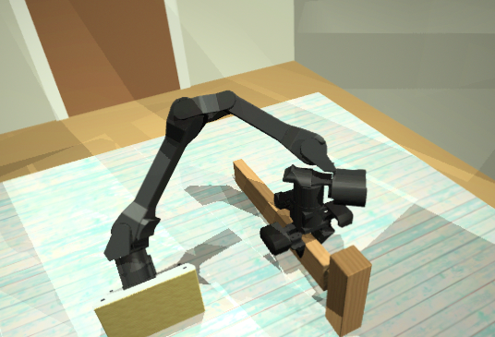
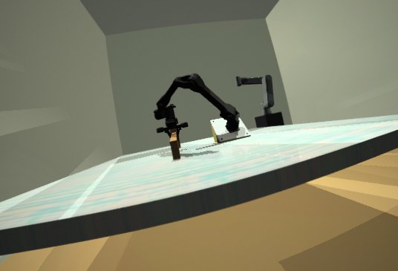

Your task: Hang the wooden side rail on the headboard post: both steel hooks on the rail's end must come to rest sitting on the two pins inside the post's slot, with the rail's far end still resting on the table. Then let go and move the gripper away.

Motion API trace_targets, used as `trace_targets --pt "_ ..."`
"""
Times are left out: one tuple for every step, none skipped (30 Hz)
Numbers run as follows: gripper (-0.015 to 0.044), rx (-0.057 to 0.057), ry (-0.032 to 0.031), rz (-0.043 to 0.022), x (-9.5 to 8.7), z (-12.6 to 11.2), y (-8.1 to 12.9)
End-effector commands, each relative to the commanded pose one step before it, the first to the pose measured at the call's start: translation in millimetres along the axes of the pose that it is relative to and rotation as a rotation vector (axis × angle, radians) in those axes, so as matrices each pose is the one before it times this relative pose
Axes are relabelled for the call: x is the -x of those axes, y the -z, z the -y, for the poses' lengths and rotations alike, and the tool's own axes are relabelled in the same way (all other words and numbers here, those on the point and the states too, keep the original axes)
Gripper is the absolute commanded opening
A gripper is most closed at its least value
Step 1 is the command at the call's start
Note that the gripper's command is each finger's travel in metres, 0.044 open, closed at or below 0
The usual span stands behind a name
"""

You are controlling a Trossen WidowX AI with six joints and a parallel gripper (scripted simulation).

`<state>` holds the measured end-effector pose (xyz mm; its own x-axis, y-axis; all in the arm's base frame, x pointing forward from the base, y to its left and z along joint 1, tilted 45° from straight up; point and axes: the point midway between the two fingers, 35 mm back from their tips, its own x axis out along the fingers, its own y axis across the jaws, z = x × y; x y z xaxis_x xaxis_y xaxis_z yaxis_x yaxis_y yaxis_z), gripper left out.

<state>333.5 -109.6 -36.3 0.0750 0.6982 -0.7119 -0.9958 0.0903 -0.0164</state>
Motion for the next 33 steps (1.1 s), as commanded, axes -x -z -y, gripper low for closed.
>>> trace_targets --pt "0.0 0.0058 0.00944 -0.00368 4.21 -0.44 1.84" --pt "0.0 0.0 0.0 0.0 -0.11 -0.11 0.11" --pt "0.0 0.0 0.0 0.0 -0.11 -0.11 0.11" --pt "0.0 0.0 0.0 0.0 -0.11 -0.11 0.11" --pt "0.0 0.0 0.0 0.0 -0.11 -0.11 0.11" --pt "0.0 0.0 0.0 0.0 -0.11 -0.11 0.11" --pt "0.0 0.0 0.0 0.0 -0.11 -0.11 0.11" --pt "0.0 0.0 0.0 0.0 -0.11 -0.11 0.11" --pt "0.0 0.0 0.0 0.0 -0.11 -0.11 0.11" --pt "0.0 0.0 0.0 0.0 -0.11 -0.11 0.11" --pt "0.0 0.0 0.0 0.0 -0.11 -0.11 0.11" --pt "0.0 0.0 0.0 0.0 -0.11 -0.11 0.11" --pt "0.0 0.0 0.0 0.0 -0.11 -0.03 0.11" --pt "0.0 0.0 0.0 0.0 -0.1 0.06 0.1" --pt "0.0 0.0 0.00001 0.0 -0.11 0.11 0.11" --pt "0.0 0.0 0.00001 0.0 -0.11 0.11 0.11" --pt "0.0 0.0 0.00001 0.0 -0.11 0.11 0.11" --pt "0.0 0.0 0.0 0.0 -0.11 0.07 0.11" --pt "0.0 0.0 0.0 0.0 -0.11 0.01 0.11" --pt "0.0 0.0 0.0 0.0 -0.1 -0.05 0.1" --pt "0.0 0.0 0.0 0.0 -0.11 -0.11 0.11" --pt "0.0 0.0 0.0 0.0 -0.11 -0.11 0.11" --pt "0.0 0.0 0.0 0.0 -0.11 -0.11 0.11" --pt "0.0 0.0 0.0 0.0 -0.11 -0.11 0.11" --pt "0.0 0.0 0.0 0.0 -0.11 -0.11 0.11" --pt "0.0 0.0 0.0 0.0 -0.11 -0.11 0.11" --pt "0.0 0.0 0.0 0.0 -0.11 -0.11 0.11" --pt "0.0 0.0 0.0 0.0 -0.06 -0.12 0.11" --pt "0.0 0.0 0.0 -0.00001 0.03 -0.11 0.1" --pt "0.0 0.0 0.0 -0.00001 0.1 -0.11 0.1" --pt "0.0 0.0 0.0 -0.00001 0.11 -0.05 0.11" --pt "0.0 0.0 0.0 -0.00001 0.11 -0.01 0.11" --pt "0.0 0.0 0.0 -0.00001 0.11 -0.02 0.11"
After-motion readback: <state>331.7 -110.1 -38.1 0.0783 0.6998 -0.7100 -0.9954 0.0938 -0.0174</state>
